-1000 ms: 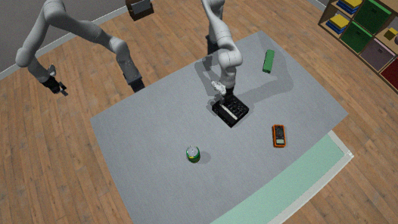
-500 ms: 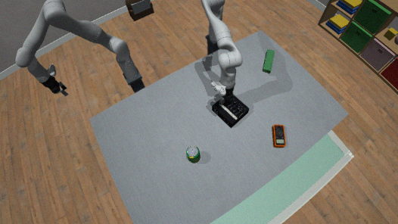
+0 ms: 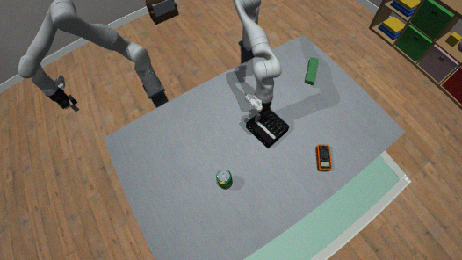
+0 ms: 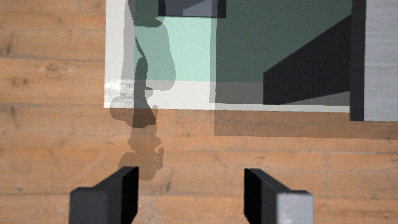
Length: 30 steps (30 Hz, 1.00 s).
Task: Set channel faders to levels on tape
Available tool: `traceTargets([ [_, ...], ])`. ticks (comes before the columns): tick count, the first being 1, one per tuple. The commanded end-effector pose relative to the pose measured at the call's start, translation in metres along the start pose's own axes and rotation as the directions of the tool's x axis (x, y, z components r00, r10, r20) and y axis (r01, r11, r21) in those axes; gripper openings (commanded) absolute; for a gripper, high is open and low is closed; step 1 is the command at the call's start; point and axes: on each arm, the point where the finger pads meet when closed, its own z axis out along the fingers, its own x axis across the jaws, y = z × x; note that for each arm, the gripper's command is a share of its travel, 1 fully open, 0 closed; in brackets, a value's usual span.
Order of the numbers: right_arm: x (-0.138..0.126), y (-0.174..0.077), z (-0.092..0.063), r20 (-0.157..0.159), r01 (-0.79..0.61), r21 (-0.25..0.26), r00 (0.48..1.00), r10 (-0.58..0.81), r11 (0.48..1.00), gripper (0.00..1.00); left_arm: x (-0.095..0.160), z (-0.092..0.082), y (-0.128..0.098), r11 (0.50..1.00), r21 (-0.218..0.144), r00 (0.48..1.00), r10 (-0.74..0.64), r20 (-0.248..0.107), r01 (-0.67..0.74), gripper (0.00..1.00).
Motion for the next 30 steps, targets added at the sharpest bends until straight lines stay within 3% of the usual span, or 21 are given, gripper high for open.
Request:
traceTargets([
  [1, 0.0000, 0.0004, -0.0006, 0.000, 0.000, -0.002, 1.000, 0.000, 1.000, 1.00, -0.0006, -0.0013, -0.0004, 1.000, 0.001, 1.000, 0.000, 0.002, 0.000, 0.00],
  [30, 0.0000, 0.0004, -0.0006, 0.000, 0.000, -0.002, 1.000, 0.000, 1.000, 1.00, -0.0008, 0.0039, -0.0006, 1.000, 0.001, 1.000, 0.000, 0.002, 0.000, 0.00],
])
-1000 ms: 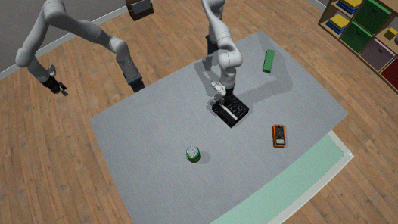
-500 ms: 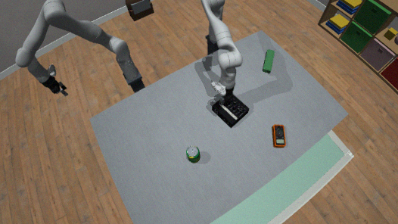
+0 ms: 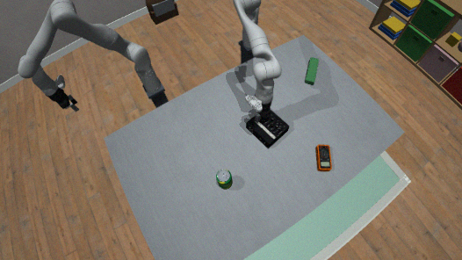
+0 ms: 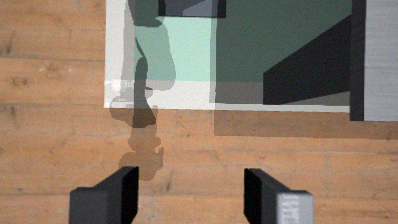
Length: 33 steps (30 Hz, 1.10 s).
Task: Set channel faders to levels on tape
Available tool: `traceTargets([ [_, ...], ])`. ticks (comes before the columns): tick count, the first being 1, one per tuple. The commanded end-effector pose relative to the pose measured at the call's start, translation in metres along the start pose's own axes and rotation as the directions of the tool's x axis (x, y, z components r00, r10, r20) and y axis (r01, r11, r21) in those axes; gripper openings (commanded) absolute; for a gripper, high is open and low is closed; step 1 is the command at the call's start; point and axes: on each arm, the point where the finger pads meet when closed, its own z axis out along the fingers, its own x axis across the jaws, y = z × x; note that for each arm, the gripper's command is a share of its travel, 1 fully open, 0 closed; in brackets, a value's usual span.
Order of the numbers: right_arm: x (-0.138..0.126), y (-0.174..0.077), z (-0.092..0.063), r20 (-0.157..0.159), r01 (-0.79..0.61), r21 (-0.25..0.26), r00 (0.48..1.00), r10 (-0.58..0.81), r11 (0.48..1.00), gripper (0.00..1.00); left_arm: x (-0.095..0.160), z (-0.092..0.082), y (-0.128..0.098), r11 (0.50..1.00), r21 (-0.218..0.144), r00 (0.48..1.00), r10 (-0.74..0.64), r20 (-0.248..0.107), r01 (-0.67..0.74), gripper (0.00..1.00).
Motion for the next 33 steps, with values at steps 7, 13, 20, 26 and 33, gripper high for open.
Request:
traceTargets([
  [7, 0.0000, 0.0004, -0.0006, 0.000, 0.000, -0.002, 1.000, 0.000, 1.000, 1.00, -0.0004, 0.0045, -0.0004, 1.000, 0.001, 1.000, 0.000, 0.002, 0.000, 0.00],
  [13, 0.0000, 0.0004, -0.0006, 0.000, 0.000, -0.002, 1.000, 0.000, 1.000, 1.00, -0.0005, 0.0061, -0.0004, 1.000, 0.001, 1.000, 0.000, 0.002, 0.000, 0.00],
  [20, 0.0000, 0.0004, -0.0006, 0.000, 0.000, -0.002, 1.000, 0.000, 1.000, 1.00, -0.0005, 0.0065, -0.0004, 1.000, 0.001, 1.000, 0.000, 0.002, 0.000, 0.00],
  [26, 0.0000, 0.0004, -0.0006, 0.000, 0.000, -0.002, 1.000, 0.000, 1.000, 1.00, -0.0005, 0.0065, -0.0004, 1.000, 0.001, 1.000, 0.000, 0.002, 0.000, 0.00],
  [33, 0.0000, 0.0004, -0.0006, 0.000, 0.000, -0.002, 1.000, 0.000, 1.000, 1.00, -0.0005, 0.0065, -0.0003, 1.000, 0.001, 1.000, 0.000, 0.002, 0.000, 0.00],
])
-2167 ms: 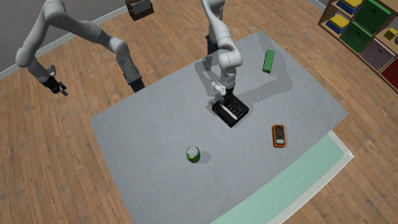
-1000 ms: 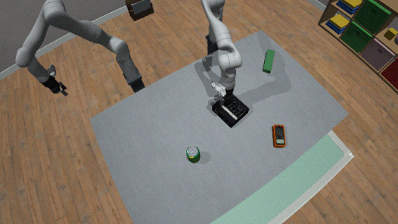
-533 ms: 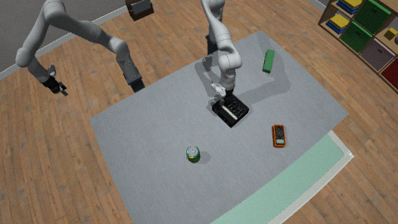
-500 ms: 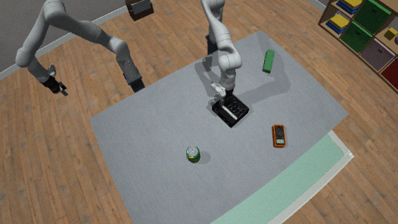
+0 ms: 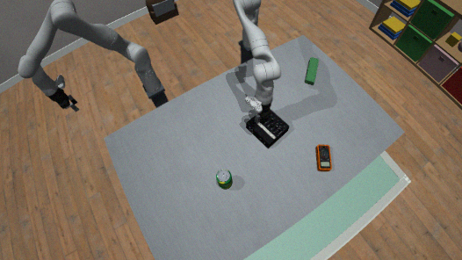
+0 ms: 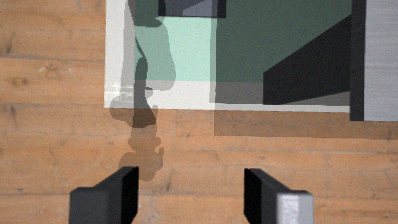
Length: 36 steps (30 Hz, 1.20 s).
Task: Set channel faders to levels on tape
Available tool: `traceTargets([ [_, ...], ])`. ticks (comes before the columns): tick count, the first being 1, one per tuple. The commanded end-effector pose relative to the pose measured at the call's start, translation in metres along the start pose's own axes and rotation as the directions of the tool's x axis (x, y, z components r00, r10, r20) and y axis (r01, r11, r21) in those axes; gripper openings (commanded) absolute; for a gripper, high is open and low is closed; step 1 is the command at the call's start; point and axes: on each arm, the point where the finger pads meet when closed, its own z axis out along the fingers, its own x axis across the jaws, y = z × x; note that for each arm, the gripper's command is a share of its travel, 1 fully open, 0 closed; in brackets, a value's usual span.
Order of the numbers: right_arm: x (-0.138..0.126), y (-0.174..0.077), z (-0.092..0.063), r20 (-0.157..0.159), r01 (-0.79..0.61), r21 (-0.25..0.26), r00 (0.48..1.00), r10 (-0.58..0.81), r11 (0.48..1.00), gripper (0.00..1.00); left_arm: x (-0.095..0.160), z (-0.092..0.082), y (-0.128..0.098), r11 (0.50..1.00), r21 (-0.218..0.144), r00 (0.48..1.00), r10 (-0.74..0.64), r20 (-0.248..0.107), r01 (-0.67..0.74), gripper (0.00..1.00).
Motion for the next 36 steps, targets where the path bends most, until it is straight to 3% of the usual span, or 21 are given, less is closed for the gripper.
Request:
traceTargets([
  [1, 0.0000, 0.0004, -0.0006, 0.000, 0.000, -0.002, 1.000, 0.000, 1.000, 1.00, -0.0005, -0.0013, -0.0003, 1.000, 0.002, 1.000, 0.000, 0.002, 0.000, 0.00],
  [36, 0.0000, 0.0004, -0.0006, 0.000, 0.000, -0.002, 1.000, 0.000, 1.000, 1.00, -0.0005, -0.0013, 0.0077, 1.000, 0.002, 1.000, 0.000, 0.002, 0.000, 0.00],
])
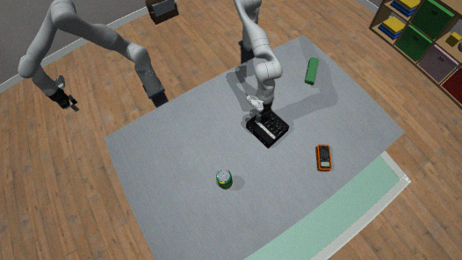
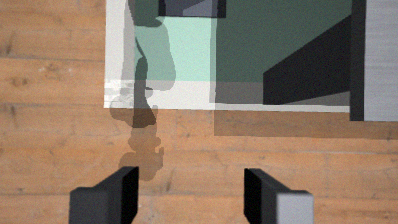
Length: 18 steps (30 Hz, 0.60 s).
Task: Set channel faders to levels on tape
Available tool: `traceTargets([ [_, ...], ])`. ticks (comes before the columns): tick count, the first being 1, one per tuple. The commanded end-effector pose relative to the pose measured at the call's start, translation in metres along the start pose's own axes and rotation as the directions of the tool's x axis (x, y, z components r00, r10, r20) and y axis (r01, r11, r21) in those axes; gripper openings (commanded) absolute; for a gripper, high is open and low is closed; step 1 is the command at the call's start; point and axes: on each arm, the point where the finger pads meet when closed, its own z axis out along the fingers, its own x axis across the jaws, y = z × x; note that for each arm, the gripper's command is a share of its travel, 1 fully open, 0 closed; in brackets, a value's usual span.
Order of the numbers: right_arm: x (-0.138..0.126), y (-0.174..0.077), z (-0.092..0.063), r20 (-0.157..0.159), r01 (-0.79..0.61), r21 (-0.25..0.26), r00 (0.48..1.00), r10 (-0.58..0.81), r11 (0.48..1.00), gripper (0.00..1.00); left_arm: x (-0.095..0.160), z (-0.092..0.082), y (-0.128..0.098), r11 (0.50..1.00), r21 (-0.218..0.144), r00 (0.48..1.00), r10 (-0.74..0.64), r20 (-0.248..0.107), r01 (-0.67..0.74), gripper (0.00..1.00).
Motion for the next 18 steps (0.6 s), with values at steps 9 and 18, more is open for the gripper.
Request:
traceTargets([
  [9, 0.0000, 0.0004, -0.0006, 0.000, 0.000, -0.002, 1.000, 0.000, 1.000, 1.00, -0.0005, -0.0012, 0.0053, 1.000, 0.001, 1.000, 0.000, 0.002, 0.000, 0.00],
  [18, 0.0000, 0.0004, -0.0006, 0.000, 0.000, -0.002, 1.000, 0.000, 1.000, 1.00, -0.0005, -0.0012, 0.0095, 1.000, 0.001, 1.000, 0.000, 0.002, 0.000, 0.00],
])
